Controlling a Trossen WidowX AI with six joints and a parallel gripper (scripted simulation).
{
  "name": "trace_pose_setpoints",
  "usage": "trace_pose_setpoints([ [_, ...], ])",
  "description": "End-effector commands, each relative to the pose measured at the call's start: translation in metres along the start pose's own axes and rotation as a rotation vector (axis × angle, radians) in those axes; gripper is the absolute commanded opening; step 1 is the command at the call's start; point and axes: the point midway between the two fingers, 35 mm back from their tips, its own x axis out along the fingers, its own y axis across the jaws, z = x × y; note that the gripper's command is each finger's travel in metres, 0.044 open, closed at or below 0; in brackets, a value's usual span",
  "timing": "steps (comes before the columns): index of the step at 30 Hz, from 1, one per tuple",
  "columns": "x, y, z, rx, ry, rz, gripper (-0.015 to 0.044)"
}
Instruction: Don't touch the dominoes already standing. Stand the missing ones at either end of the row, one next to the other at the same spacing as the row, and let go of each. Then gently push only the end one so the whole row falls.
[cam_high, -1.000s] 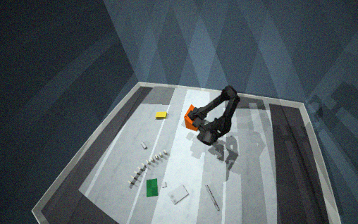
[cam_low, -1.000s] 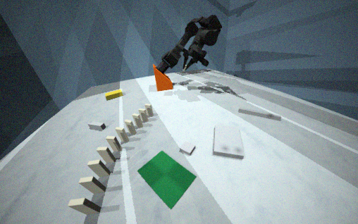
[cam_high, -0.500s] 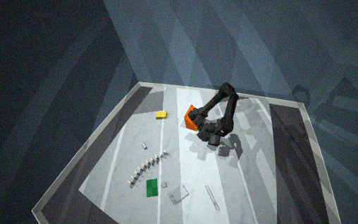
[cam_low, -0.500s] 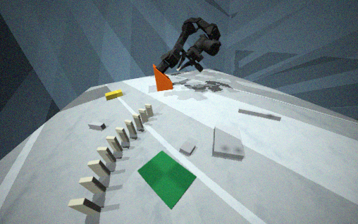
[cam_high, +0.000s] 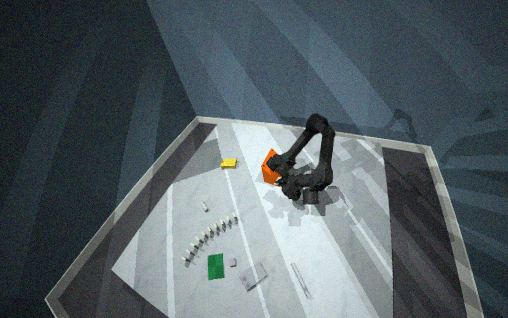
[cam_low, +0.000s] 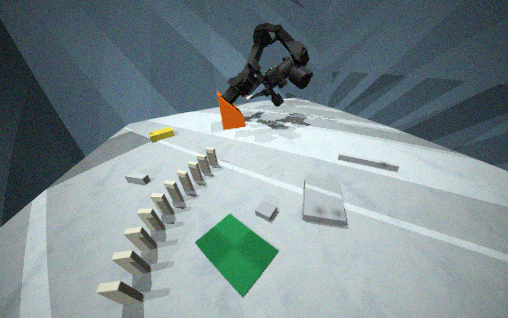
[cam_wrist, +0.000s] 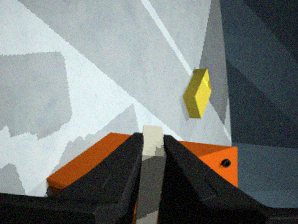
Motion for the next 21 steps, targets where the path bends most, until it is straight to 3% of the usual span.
trace_pose_setpoints([
  [1, 0.001, -0.001, 0.003, 0.029, -0.074, -0.017, 0.0025],
  [21, -0.003, 0.0, 0.02, 0.192, -0.483, -0.019, 0.0025],
])
